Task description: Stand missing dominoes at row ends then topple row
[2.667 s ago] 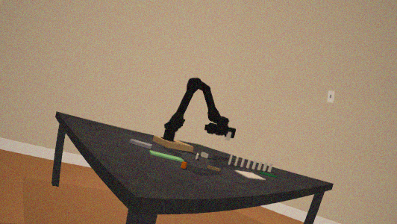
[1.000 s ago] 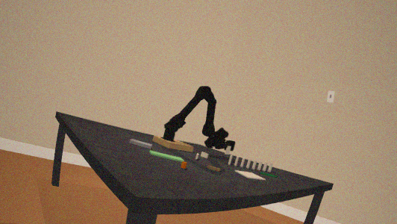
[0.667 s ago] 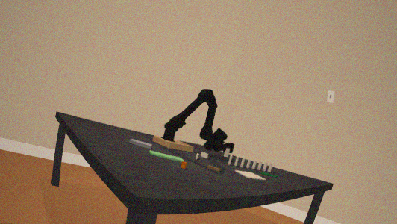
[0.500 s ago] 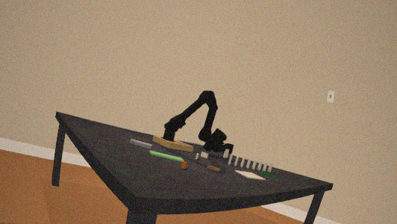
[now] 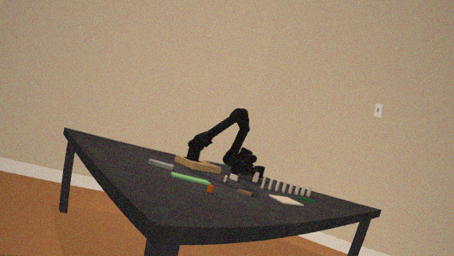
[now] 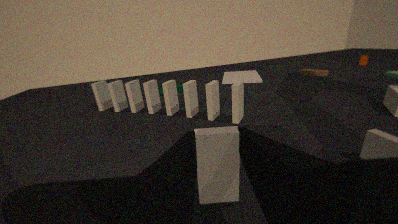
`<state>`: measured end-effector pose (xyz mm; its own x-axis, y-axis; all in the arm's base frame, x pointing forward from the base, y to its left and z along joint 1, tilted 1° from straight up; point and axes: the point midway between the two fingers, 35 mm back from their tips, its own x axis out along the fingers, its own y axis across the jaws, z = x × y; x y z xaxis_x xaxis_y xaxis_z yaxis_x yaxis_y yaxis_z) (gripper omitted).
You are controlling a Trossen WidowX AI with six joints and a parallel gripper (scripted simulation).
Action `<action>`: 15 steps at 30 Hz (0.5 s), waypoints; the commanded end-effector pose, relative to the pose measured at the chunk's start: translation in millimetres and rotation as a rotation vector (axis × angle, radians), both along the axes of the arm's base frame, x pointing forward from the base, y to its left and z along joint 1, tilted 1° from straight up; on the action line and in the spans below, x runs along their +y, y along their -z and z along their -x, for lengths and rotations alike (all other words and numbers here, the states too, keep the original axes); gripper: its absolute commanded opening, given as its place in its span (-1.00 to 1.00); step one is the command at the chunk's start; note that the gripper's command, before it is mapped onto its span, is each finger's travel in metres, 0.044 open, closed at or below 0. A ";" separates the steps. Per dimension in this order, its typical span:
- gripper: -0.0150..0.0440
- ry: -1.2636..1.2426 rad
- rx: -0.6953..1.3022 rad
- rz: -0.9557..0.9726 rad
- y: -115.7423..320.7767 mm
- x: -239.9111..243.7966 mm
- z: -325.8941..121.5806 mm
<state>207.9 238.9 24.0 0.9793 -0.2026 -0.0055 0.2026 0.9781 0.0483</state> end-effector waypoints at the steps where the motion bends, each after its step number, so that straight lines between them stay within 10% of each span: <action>1: -0.13 -0.001 0.003 0.010 1.1 -2.4 0.2; 7: -0.13 -0.001 0.003 0.010 1.1 -2.4 0.2; 15: 0.58 -0.001 0.003 0.010 1.1 -2.4 0.2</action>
